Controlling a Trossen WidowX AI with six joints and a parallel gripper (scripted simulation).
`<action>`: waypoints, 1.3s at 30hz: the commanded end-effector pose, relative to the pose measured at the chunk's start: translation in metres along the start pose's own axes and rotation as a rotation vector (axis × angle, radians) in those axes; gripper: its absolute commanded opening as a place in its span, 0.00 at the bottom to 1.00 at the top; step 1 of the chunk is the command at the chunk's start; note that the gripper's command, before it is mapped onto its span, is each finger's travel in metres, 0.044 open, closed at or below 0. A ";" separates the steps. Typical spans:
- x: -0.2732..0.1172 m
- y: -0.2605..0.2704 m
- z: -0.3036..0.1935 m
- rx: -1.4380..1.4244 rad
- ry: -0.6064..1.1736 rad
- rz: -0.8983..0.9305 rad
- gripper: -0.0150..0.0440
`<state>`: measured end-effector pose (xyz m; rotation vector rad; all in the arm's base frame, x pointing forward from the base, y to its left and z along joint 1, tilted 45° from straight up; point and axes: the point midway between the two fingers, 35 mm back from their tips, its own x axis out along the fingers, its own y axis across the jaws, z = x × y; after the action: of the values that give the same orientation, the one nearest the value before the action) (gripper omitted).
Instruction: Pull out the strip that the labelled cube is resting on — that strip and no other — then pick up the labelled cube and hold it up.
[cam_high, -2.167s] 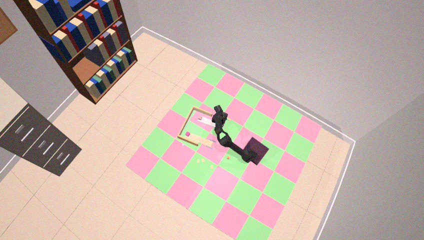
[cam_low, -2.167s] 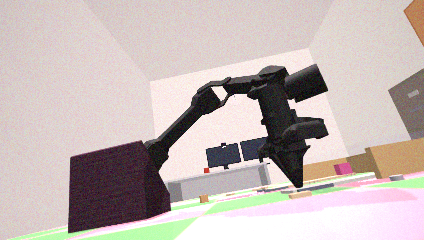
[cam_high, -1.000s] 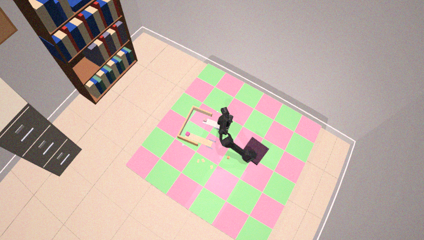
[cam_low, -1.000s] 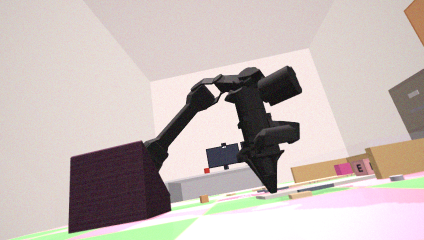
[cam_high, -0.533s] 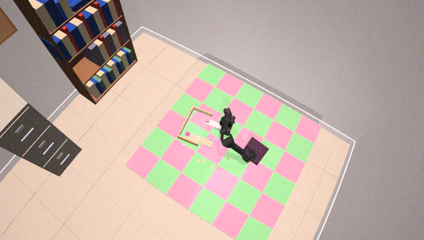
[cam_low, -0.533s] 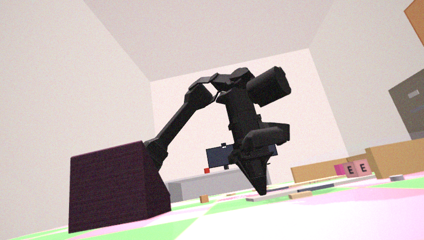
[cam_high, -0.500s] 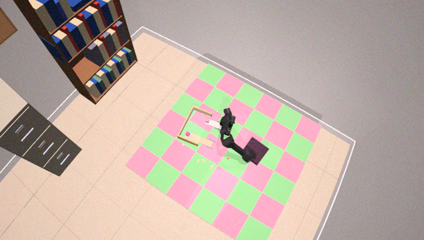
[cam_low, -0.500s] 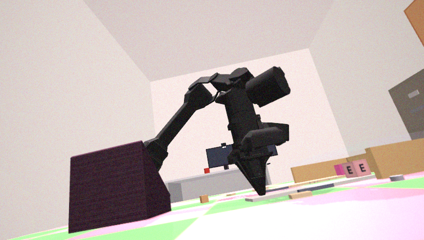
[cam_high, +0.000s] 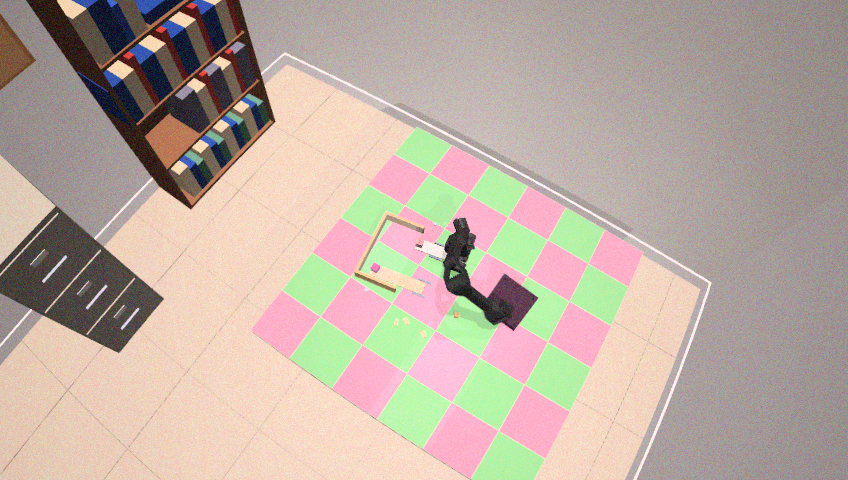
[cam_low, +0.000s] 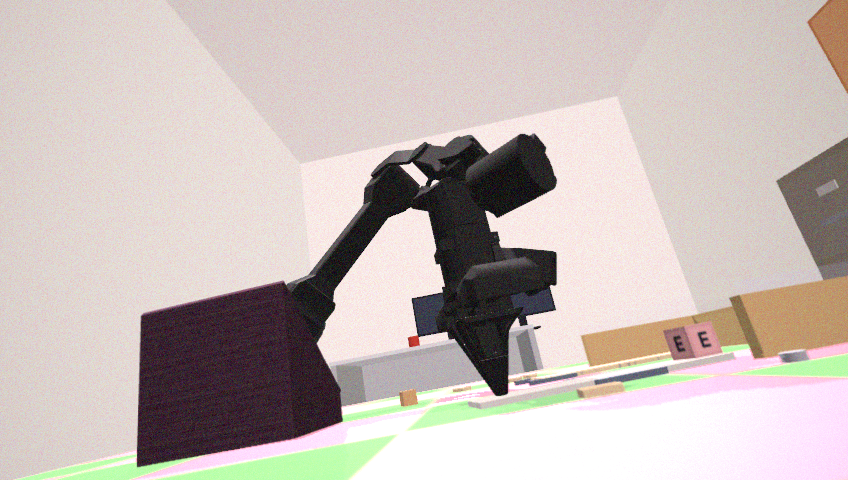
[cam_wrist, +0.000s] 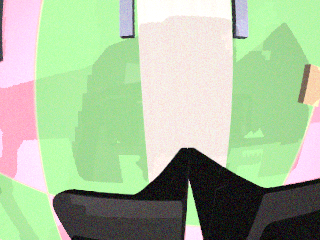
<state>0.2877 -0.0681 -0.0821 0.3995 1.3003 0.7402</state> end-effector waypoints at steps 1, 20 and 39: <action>0.004 0.003 -0.014 0.005 0.024 0.007 0.25; 0.004 0.004 -0.045 0.005 0.025 0.007 0.25; -0.042 0.000 -0.041 0.006 0.026 0.005 0.25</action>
<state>0.2447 -0.0974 -0.0672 0.4057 1.3227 0.7416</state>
